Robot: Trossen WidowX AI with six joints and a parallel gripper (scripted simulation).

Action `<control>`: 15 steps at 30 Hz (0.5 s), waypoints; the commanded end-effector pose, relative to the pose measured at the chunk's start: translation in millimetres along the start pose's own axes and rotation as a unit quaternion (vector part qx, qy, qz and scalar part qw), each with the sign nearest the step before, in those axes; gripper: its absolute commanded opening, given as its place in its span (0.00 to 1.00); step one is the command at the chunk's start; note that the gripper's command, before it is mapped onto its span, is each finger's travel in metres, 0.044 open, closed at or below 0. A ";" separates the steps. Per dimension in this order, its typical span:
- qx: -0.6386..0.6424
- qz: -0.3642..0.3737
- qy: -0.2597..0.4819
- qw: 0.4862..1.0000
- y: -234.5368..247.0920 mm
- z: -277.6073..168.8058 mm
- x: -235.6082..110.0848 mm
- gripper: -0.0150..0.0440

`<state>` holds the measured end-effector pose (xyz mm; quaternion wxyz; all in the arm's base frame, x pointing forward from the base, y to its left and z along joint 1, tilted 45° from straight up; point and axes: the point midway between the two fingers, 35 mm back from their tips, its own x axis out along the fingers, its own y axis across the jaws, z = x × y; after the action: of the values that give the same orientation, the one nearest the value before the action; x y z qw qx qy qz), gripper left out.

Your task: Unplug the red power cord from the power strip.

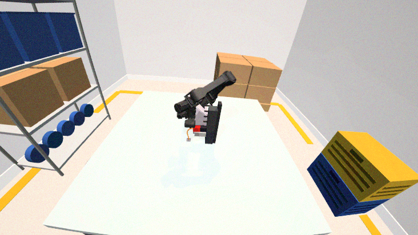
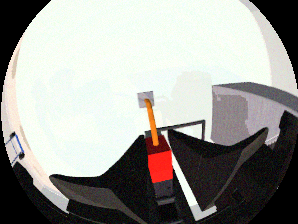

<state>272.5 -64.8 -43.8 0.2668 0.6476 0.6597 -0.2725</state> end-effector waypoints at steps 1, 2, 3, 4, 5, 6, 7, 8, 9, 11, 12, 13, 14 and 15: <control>0.009 0.005 -0.005 1.000 -0.5 16.7 -5.1 0.25; 0.005 0.003 -0.005 1.000 -0.3 7.4 -2.5 0.30; 0.005 0.003 -0.005 1.000 -0.3 7.4 -2.5 0.34; 0.005 0.003 -0.005 1.000 -0.3 7.4 -2.5 0.39; 0.005 0.003 -0.005 1.000 -0.3 7.4 -2.5 0.43; 0.005 0.003 -0.005 1.000 -0.3 7.4 -2.5 0.48; 0.005 0.003 -0.005 1.000 -0.3 7.4 -2.5 0.52; 0.005 0.003 -0.005 1.000 -0.3 7.4 -2.5 0.53; 0.005 0.003 -0.005 1.000 -0.3 7.4 -2.5 0.53; 0.005 0.003 -0.005 1.000 -0.3 7.4 -2.5 0.53; 0.005 0.003 -0.005 1.000 -0.3 7.4 -2.5 0.53; 0.005 0.003 -0.005 1.000 -0.3 7.4 -2.5 0.53; 0.005 0.003 -0.005 1.000 -0.3 7.4 -2.5 0.53; 0.005 0.003 -0.005 1.000 -0.3 7.4 -2.5 0.53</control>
<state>272.2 -72.4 -47.4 0.2691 0.6488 0.6549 -0.2789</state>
